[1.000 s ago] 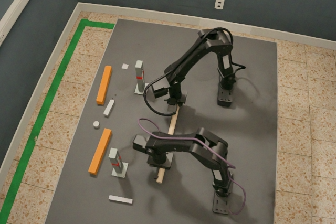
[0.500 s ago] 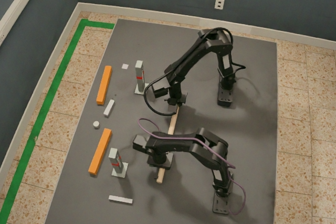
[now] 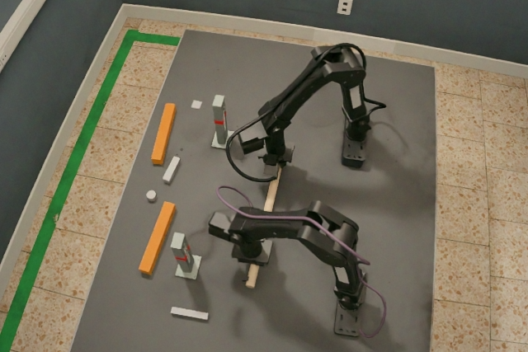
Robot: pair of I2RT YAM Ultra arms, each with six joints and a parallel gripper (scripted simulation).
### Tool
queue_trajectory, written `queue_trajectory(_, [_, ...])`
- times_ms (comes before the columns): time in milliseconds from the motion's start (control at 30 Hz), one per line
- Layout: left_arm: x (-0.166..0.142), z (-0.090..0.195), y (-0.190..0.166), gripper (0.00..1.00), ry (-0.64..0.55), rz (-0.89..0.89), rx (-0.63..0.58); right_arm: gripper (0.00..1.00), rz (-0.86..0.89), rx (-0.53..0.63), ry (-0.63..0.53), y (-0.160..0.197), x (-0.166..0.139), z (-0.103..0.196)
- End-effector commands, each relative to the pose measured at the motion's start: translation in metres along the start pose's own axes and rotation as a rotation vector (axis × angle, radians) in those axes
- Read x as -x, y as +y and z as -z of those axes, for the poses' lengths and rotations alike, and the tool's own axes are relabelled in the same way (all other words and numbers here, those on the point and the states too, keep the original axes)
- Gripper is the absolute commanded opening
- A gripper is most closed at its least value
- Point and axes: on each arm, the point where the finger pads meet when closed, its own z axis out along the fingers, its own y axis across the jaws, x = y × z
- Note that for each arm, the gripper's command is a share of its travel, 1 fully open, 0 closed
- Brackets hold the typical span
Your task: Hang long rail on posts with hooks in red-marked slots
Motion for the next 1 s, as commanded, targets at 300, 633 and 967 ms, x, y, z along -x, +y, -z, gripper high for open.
queue_trajectory(300, [0.0014,0.0025,0.0052,0.18,-0.008,-0.01,0.024,0.19,0.0,-0.012,-0.013,-0.0013,0.0013,0.0022])
queue_trajectory(633, [0.001,0.0026,0.002,0.19,-0.006,-0.004,0.011,0.19,0.0,-0.012,-0.013,-0.0013,0.0013,0.0025])
queue_trajectory(967, [0.001,0.009,0.0001,0.19,-0.006,-0.002,0.014,0.19,0.001,-0.015,-0.013,0.0002,0.0011,0.0088])
